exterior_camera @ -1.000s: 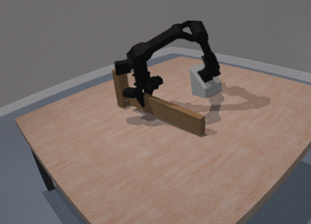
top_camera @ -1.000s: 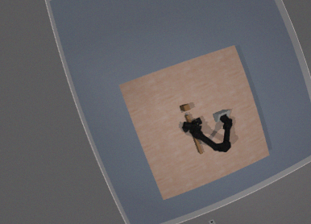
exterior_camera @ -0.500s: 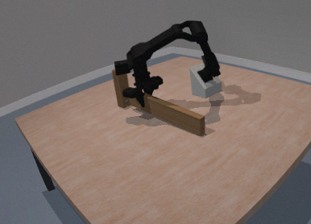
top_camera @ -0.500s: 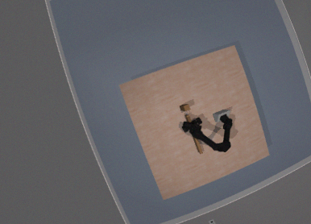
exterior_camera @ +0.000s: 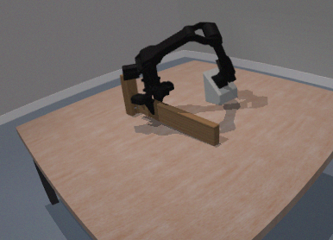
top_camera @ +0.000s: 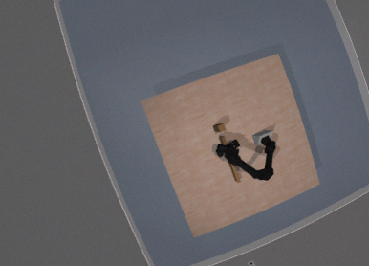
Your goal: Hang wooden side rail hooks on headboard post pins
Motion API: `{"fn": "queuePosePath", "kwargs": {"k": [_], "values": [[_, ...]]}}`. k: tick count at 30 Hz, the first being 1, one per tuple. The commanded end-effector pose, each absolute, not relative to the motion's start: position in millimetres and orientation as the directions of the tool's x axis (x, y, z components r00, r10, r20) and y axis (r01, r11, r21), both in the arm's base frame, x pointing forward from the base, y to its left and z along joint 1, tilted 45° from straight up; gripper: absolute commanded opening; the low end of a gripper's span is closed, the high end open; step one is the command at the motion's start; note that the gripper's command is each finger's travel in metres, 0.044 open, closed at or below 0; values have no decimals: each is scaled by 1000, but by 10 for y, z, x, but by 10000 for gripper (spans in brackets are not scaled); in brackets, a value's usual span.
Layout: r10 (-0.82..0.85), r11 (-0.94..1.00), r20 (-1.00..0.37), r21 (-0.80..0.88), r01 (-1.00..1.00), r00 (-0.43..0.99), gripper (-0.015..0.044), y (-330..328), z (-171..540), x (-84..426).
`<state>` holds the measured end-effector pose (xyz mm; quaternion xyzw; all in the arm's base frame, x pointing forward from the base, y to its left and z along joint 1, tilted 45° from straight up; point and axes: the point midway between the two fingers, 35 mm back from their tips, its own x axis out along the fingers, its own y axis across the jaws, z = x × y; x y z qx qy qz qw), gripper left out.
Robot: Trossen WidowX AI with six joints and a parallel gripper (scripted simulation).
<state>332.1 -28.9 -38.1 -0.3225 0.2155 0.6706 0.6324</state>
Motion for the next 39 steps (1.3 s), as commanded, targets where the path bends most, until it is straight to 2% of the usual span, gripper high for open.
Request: {"fn": "queuePosePath", "kwargs": {"k": [1, 39], "values": [[703, -105, -711, -129, -986, 18, 0, -347, -378, 3344], [703, -105, -711, -129, -986, 18, 0, -363, -422, 3318]]}}
